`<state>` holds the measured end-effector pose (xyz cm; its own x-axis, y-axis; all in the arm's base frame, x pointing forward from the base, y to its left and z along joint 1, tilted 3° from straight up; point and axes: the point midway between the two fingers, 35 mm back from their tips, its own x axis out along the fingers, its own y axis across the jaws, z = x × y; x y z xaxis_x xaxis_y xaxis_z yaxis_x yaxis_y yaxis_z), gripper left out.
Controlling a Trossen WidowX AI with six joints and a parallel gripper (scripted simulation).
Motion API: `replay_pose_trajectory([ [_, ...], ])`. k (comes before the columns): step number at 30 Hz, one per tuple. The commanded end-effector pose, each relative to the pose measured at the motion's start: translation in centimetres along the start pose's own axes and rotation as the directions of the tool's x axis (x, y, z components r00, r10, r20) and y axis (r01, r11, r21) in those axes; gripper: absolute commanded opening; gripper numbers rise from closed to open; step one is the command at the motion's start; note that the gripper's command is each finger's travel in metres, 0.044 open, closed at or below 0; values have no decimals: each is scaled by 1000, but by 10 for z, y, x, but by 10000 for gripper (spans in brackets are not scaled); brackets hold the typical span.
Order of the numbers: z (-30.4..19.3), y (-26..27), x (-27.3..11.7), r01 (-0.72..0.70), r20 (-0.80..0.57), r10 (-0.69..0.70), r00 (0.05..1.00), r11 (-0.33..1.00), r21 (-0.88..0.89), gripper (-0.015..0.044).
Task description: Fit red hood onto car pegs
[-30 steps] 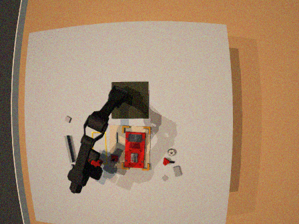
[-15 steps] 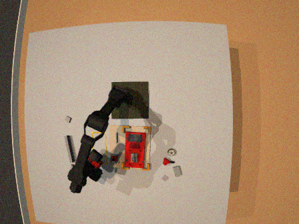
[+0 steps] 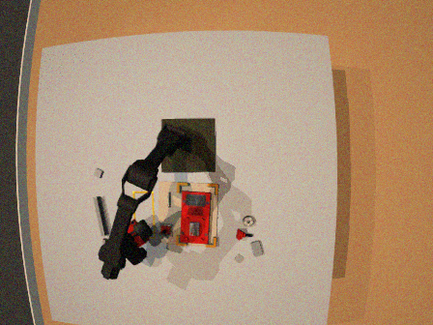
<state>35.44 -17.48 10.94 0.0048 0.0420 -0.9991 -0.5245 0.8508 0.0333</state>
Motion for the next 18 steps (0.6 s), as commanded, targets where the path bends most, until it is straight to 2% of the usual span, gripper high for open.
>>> replay_pose_trajectory([
  [1,0,1,-1,3,3,-3,1000,998,67,0],
  [18,-2,5,-1,1,3,-2,1000,923,385,0],
])
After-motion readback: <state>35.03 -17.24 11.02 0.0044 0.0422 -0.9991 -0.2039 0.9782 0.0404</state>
